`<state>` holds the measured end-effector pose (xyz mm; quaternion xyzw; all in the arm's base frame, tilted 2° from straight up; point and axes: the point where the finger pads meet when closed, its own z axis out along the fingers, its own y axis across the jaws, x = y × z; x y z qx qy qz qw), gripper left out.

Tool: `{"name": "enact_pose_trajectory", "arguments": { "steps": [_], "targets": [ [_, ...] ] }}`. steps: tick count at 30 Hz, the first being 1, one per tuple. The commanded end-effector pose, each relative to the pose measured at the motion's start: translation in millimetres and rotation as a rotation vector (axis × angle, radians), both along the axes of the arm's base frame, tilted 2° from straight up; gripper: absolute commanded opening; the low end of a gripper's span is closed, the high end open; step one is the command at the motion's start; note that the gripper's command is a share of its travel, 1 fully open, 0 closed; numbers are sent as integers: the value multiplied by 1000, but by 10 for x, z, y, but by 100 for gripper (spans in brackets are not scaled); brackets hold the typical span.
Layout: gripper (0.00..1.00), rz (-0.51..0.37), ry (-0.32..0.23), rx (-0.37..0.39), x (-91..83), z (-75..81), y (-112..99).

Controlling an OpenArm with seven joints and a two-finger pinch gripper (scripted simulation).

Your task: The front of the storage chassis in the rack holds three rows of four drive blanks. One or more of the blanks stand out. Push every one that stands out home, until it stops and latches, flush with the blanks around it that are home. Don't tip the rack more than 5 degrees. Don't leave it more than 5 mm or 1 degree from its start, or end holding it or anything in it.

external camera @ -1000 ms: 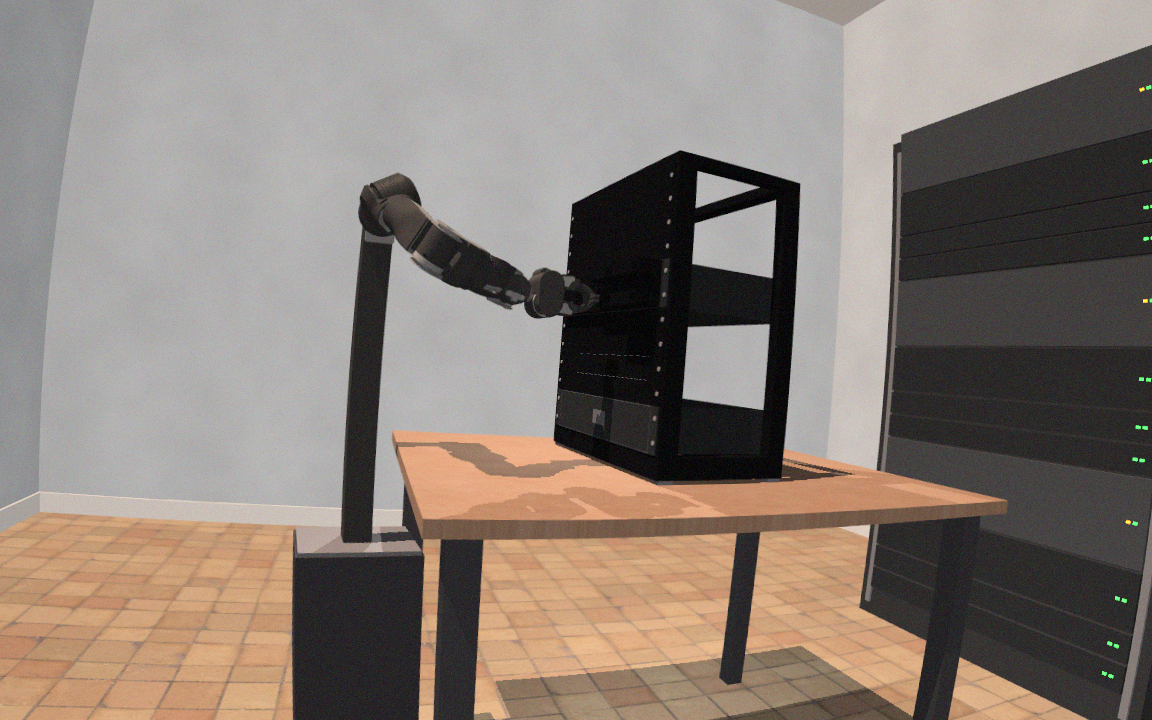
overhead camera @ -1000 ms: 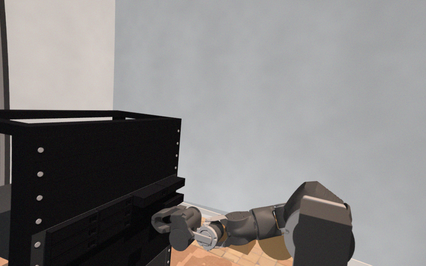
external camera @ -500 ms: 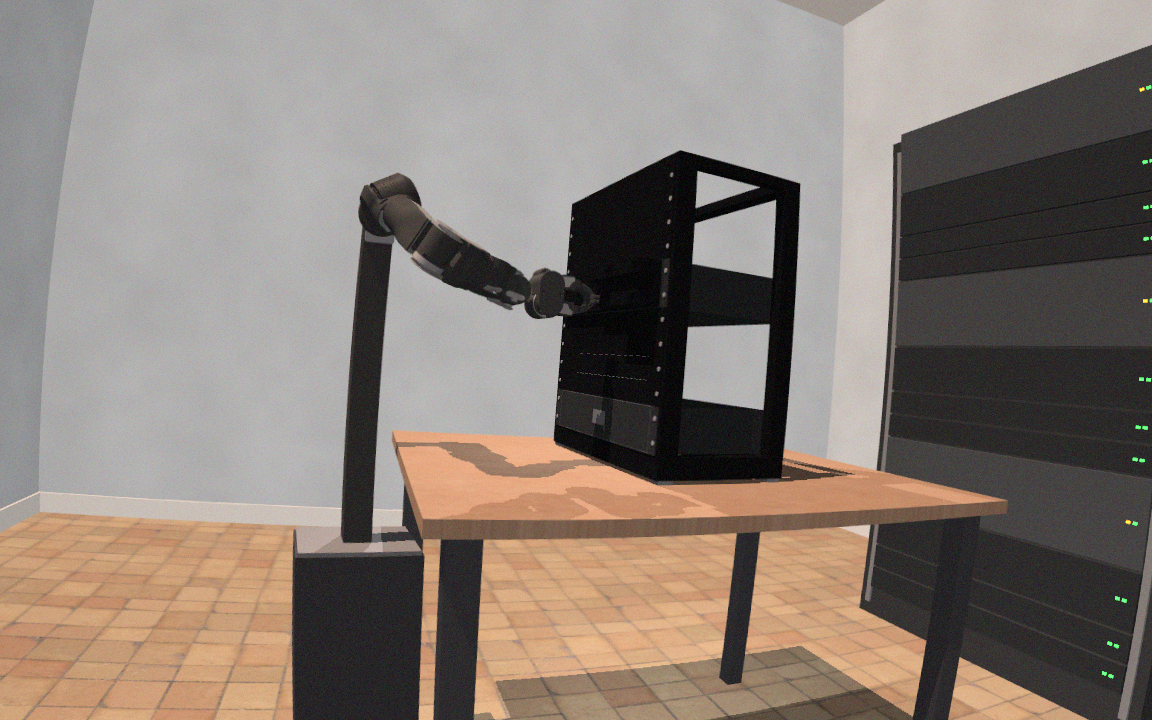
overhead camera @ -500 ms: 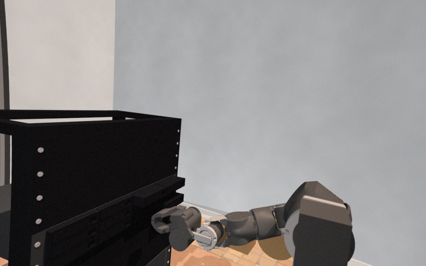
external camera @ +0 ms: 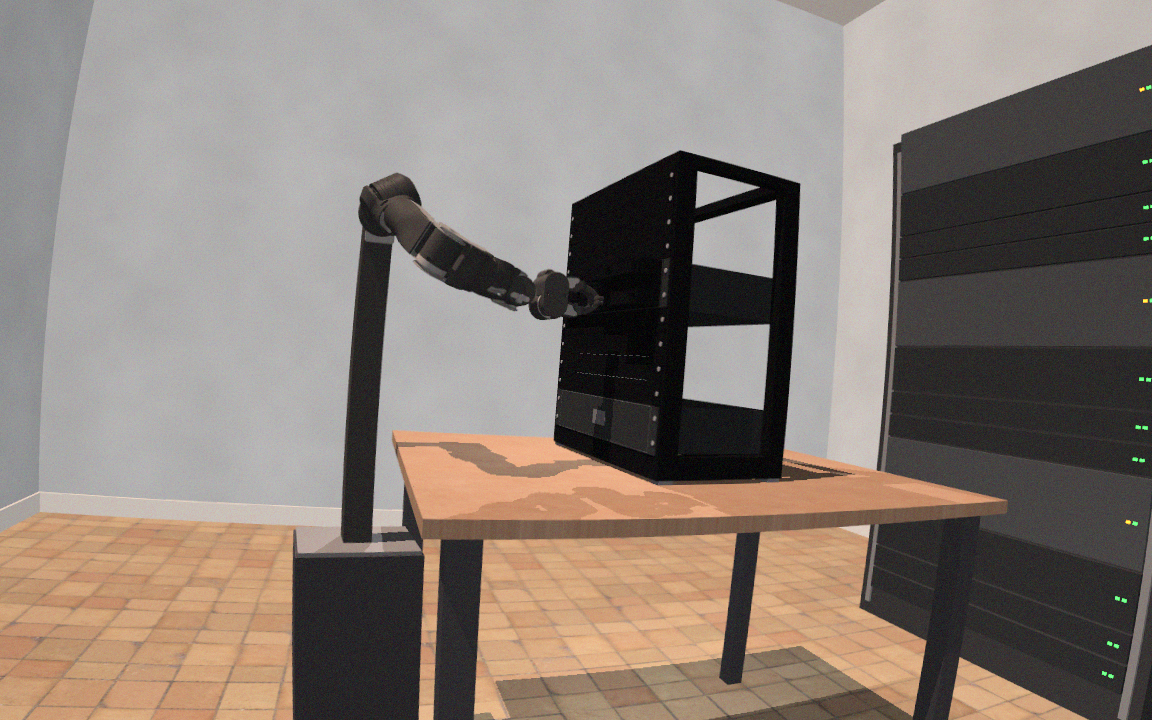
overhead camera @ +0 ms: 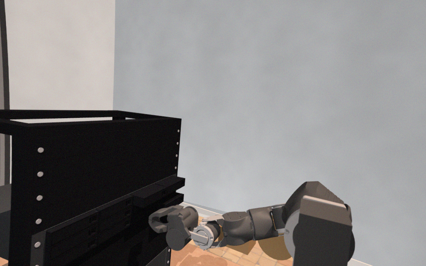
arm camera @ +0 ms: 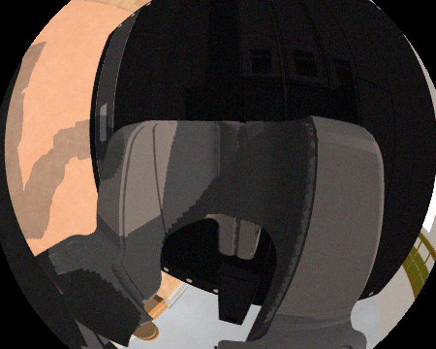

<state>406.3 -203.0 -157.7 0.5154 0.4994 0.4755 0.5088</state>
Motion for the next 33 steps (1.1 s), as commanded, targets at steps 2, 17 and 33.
{"name": "enact_pose_trajectory", "arguments": {
  "steps": [2, 17, 33],
  "targets": [
    [0, 5, 7, 0, 10, -15, 12],
    [0, 7, 3, 1, 101, 6, 19],
    [0, 7, 3, 1, 200, 3, 15]
  ]
}}
